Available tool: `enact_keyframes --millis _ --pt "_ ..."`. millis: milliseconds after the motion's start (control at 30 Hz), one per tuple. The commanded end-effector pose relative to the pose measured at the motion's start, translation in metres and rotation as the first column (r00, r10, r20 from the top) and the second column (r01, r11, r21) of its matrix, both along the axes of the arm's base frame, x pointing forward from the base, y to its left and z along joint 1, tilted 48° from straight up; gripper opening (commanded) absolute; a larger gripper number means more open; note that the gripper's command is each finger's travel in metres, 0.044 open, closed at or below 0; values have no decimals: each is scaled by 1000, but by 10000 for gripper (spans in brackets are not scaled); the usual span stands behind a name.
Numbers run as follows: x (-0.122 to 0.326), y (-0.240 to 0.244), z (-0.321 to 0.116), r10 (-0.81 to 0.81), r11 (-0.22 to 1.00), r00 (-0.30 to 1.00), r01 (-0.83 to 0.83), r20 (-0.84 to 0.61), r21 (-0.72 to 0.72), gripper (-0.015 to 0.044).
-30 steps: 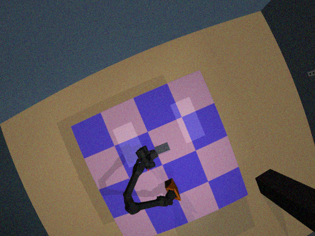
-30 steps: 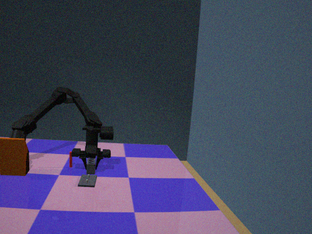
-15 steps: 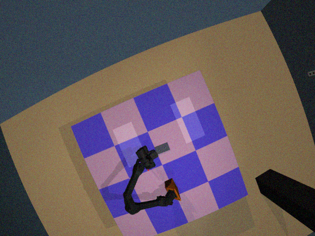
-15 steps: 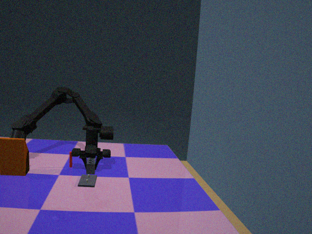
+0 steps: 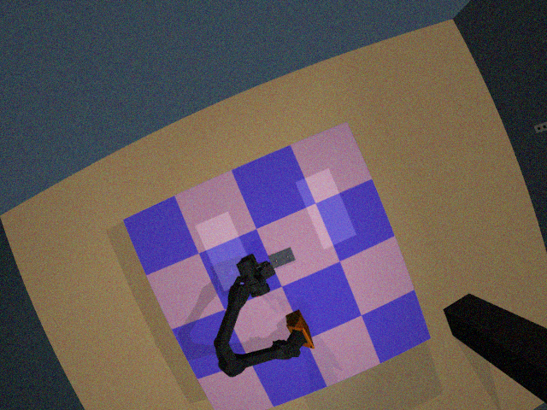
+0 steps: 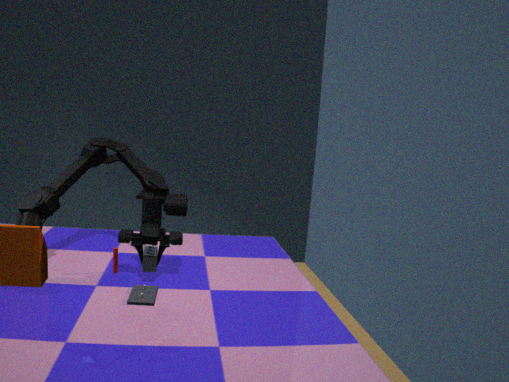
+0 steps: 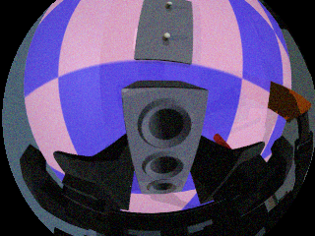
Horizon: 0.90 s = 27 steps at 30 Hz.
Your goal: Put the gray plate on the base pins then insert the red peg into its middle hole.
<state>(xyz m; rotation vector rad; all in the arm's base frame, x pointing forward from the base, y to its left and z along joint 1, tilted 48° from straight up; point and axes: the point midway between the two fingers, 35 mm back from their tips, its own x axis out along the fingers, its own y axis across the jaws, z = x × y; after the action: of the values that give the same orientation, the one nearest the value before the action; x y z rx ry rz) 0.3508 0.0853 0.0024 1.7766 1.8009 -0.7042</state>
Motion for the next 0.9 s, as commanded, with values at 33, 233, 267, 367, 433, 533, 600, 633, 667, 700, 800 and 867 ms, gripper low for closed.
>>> enact_keyframes --millis 33,233,267,367,433,533,600,633,667,700,800,867 --pt "3 -11 10 4 1000 1000 -4 12 -7 0" --pt "3 -25 22 5 1000 1000 -4 12 -8 0" --pt "3 -27 24 5 1000 1000 -5 12 -8 0" --pt "3 -34 31 5 1000 1000 -5 13 -7 0" --pt "3 -39 35 5 1000 1000 -5 13 -7 0" --pt "2 -46 42 5 1000 1000 -5 12 -6 0" --pt "1 -50 46 6 1000 1000 -6 12 -5 0" --pt "1 -52 49 6 1000 1000 -6 11 -4 0" --pt "0 -55 51 6 1000 1000 -6 11 -4 0" --pt "0 -57 53 6 1000 1000 -6 10 -3 0" --pt "-2 -63 60 6 1000 1000 -6 9 -1 0" --pt "-3 -67 64 6 1000 1000 -6 8 1 0"
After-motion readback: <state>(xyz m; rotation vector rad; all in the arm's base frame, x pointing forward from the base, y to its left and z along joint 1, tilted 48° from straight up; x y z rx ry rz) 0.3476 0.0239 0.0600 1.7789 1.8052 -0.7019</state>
